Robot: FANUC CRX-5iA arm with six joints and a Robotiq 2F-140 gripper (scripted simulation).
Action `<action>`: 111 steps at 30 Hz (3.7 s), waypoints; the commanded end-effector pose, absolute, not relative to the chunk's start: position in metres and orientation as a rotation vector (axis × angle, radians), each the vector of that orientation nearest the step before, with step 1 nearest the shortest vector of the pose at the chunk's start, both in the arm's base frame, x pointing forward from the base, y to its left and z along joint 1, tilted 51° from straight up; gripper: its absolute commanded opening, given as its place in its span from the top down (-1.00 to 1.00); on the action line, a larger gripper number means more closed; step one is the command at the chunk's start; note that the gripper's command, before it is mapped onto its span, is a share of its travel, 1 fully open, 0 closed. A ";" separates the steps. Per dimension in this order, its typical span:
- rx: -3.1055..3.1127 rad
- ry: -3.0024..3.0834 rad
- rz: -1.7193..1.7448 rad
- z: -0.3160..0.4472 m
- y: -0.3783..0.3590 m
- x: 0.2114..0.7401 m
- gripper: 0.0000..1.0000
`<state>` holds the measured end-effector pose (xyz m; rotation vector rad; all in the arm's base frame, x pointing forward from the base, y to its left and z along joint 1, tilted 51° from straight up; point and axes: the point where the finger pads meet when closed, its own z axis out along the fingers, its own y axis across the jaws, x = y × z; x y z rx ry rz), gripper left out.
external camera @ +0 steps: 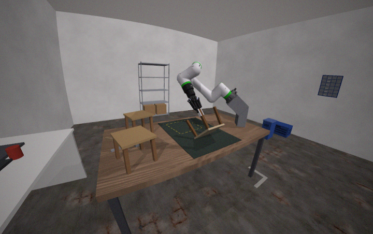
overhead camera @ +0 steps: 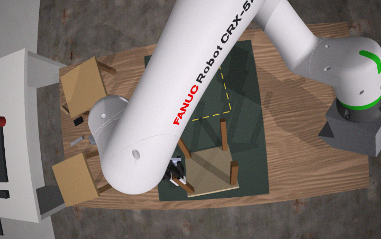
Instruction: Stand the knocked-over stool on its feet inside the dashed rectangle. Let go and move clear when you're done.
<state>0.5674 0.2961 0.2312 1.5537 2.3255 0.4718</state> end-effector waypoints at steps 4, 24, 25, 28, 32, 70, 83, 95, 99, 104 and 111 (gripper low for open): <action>1.553 2.369 0.521 0.242 0.285 0.566 0.80; 1.546 2.506 0.680 0.270 0.246 0.565 0.80; 1.545 2.514 0.691 0.271 0.244 0.565 0.80; 1.544 2.522 0.701 0.273 0.241 0.565 0.80; 1.544 2.522 0.701 0.273 0.241 0.565 0.80; 1.507 2.723 0.969 0.304 0.174 0.575 0.80; 1.485 2.796 1.080 0.311 0.147 0.582 0.80; 1.451 2.879 1.216 0.317 0.115 0.593 0.80; 1.451 2.879 1.217 0.317 0.115 0.593 0.80; 1.451 2.879 1.217 0.317 0.115 0.593 0.80; 1.451 2.879 1.217 0.317 0.115 0.593 0.80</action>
